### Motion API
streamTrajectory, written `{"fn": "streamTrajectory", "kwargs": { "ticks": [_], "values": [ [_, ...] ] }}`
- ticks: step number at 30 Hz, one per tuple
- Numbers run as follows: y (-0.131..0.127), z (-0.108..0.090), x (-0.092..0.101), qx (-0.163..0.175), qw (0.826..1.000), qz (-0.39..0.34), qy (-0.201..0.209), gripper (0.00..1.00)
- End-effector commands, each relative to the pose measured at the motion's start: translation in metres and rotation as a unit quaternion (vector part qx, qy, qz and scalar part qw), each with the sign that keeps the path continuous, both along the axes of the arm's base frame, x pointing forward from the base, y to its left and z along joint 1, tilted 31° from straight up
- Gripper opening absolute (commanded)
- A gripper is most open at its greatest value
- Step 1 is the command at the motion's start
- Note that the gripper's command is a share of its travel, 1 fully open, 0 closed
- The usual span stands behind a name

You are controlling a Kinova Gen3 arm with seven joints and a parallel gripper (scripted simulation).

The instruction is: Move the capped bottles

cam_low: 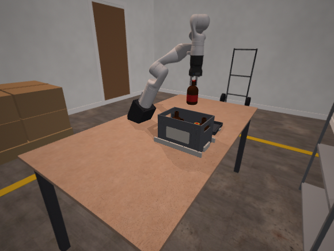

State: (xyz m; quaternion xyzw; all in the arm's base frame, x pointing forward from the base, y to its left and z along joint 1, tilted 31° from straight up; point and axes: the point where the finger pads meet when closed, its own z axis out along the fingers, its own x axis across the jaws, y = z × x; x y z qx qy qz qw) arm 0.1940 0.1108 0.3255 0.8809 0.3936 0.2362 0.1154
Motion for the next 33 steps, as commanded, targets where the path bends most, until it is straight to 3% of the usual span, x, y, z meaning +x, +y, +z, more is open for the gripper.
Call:
{"fn": "streamTrajectory", "kwargs": {
  "ticks": [1, 33],
  "values": [
    [0.004, 0.000, 0.000, -0.002, 1.000, 0.001, 0.000, 0.00],
    [0.059, -0.003, -0.003, -0.001, 1.000, 0.001, 0.000, 0.00]
  ]
}}
